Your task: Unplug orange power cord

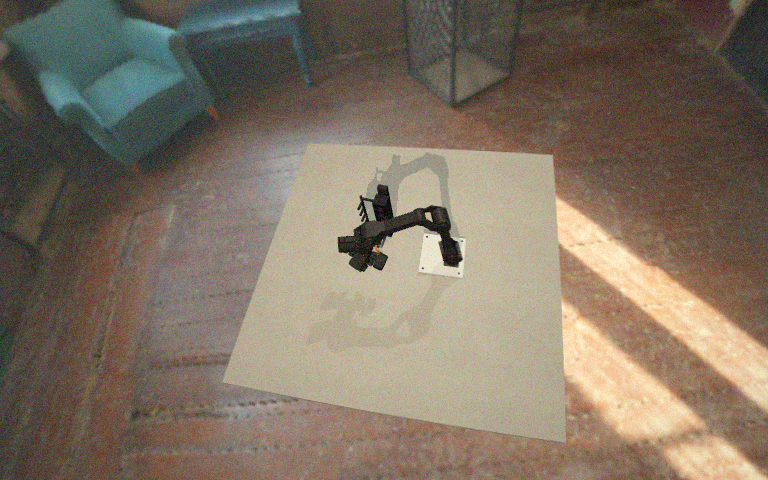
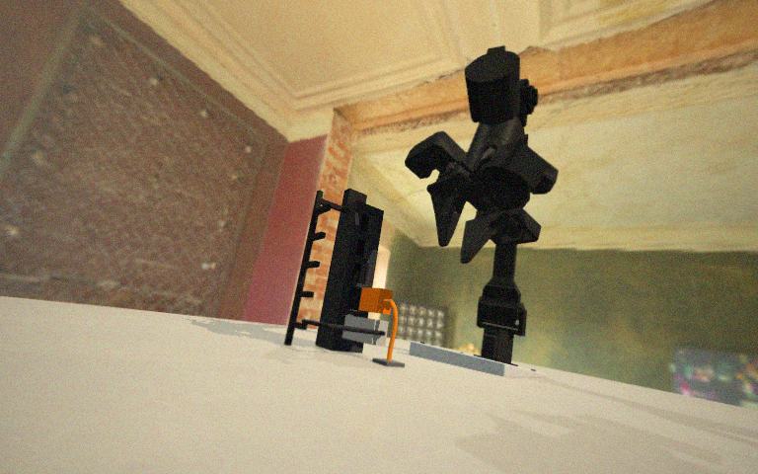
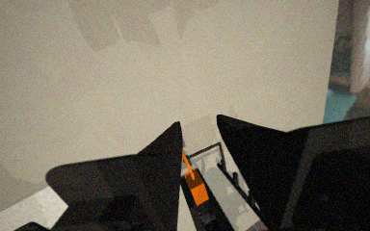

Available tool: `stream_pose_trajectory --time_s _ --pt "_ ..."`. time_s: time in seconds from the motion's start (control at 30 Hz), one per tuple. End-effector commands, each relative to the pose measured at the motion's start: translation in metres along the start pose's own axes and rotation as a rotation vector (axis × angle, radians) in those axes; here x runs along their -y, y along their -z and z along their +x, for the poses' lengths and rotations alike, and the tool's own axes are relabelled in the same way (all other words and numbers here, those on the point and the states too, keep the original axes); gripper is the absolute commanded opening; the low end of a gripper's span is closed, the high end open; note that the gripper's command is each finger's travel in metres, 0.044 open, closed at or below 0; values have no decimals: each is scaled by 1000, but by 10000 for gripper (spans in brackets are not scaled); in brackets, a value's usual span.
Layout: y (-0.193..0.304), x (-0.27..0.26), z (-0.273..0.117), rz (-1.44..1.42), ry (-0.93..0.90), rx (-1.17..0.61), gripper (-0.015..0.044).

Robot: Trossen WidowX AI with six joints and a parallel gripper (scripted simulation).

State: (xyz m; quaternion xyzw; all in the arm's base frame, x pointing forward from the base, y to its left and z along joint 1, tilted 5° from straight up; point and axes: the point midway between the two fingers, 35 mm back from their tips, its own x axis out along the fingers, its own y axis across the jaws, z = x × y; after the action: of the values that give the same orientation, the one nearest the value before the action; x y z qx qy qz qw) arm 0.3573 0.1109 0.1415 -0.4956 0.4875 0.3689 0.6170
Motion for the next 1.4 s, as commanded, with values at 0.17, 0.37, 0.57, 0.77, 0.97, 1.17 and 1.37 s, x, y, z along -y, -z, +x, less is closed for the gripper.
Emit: stream_pose_trajectory --time_s 0.17,0.37,0.57,0.77,0.97,1.17,1.37 --pt "106 -6 35 -90 -314 3 160" --pt "108 -5 36 -90 -314 3 160" --pt "113 -4 36 -90 -314 2 160" --pt "123 -3 36 -91 -313 1 160" --pt "133 -3 36 -91 -313 1 160" --pt "142 -2 36 -91 -314 0 160" --pt "146 -3 37 -91 -314 0 160"
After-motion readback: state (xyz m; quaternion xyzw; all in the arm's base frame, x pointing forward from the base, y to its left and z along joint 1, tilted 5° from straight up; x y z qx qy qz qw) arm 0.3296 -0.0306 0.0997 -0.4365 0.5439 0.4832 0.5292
